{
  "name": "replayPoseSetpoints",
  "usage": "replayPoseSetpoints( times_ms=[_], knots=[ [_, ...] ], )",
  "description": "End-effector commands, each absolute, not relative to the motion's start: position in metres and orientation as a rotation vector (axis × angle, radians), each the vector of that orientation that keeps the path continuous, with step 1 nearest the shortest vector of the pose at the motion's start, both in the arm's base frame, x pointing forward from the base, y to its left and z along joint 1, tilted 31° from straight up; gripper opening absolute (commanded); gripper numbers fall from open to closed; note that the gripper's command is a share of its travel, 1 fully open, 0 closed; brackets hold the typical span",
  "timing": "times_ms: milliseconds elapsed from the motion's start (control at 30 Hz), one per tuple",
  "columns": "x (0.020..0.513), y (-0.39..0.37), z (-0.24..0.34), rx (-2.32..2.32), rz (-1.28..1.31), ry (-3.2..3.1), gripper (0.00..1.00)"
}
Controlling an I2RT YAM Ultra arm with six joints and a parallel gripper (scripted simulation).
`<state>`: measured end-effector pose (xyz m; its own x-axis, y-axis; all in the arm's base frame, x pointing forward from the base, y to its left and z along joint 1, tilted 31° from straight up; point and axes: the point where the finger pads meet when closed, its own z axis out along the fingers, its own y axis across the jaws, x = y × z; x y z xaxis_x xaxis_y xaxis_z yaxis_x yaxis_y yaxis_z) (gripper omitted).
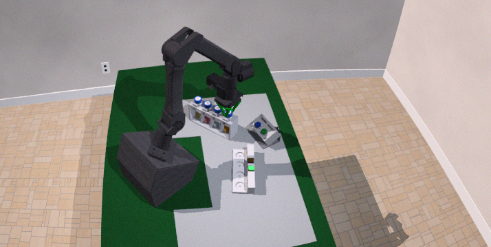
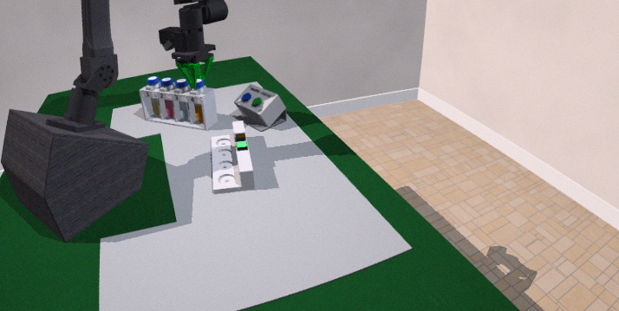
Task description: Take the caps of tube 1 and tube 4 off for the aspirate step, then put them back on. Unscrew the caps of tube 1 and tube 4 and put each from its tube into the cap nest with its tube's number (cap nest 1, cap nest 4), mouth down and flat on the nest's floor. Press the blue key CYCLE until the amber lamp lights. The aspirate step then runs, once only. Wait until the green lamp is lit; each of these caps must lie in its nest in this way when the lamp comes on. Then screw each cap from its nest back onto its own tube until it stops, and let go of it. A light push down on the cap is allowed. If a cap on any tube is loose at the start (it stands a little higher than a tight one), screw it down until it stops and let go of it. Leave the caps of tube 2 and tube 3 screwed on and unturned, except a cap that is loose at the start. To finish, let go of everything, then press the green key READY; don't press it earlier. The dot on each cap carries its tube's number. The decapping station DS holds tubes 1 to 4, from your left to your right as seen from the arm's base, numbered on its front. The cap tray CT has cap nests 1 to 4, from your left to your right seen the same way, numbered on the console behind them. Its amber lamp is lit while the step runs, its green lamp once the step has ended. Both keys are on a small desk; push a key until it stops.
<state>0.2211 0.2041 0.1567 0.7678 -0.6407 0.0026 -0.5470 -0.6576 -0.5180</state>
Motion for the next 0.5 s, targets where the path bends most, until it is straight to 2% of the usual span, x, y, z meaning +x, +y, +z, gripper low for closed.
replayPoseSetpoints(
  times_ms=[0, 300, 467],
  knots=[
    [0.2215, 0.2043, 0.1605, -2.458, -0.261, 0.875, 0.0],
    [0.2215, 0.2044, 0.1604, -2.458, -0.261, 0.875, 0.0],
    [0.2215, 0.2044, 0.1603, -2.318, -0.171, 1.169, 0.0]
  ],
)
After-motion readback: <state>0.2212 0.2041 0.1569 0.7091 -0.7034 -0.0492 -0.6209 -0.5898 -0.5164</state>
